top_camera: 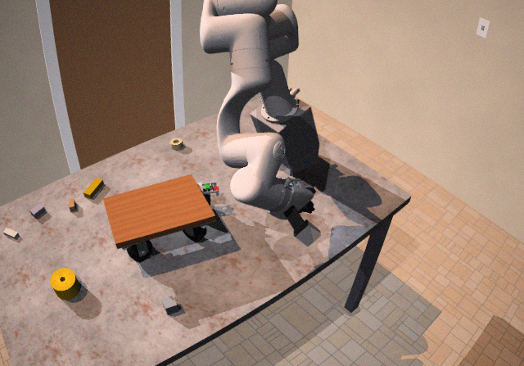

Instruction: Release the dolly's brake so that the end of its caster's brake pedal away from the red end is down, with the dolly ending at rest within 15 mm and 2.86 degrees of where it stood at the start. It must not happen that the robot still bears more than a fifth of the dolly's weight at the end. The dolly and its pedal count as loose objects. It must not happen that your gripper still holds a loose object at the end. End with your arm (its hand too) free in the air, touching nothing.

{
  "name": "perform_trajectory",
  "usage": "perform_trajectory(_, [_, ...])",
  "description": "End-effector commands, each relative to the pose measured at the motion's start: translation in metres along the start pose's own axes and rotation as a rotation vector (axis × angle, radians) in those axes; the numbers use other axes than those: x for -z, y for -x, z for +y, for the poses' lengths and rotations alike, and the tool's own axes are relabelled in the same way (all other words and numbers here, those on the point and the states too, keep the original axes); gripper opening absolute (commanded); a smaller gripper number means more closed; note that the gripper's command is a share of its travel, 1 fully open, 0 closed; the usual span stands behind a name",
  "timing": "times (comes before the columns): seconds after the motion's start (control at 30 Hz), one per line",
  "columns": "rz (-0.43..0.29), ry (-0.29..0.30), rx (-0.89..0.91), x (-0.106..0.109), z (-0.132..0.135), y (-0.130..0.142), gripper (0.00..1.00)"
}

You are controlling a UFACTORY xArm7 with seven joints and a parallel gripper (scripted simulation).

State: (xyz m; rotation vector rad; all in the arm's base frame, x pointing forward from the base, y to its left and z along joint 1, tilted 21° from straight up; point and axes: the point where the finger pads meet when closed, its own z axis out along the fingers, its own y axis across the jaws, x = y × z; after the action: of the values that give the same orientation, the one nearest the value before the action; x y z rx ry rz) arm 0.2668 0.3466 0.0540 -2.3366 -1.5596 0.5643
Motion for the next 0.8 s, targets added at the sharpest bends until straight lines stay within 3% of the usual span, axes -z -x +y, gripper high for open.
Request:
perform_trajectory(0.0, [0.032, 0.025, -0.061, 0.028, 0.017, 0.01, 0.0])
perform_trajectory(0.27, [0.032, 0.025, -0.061, 0.028, 0.017, 0.01, 0.0])
perform_trajectory(0.3, [0.074, 0.053, -0.163, 0.058, 0.041, 0.029, 0.0])
perform_trajectory(0.33, [0.118, 0.081, -0.271, 0.075, 0.054, 0.043, 0.0])
perform_trajectory(0.43, [0.118, 0.081, -0.271, 0.086, 0.062, 0.051, 0.0])
perform_trajectory(0.77, [0.118, 0.081, -0.271, 0.088, 0.063, 0.053, 0.0])
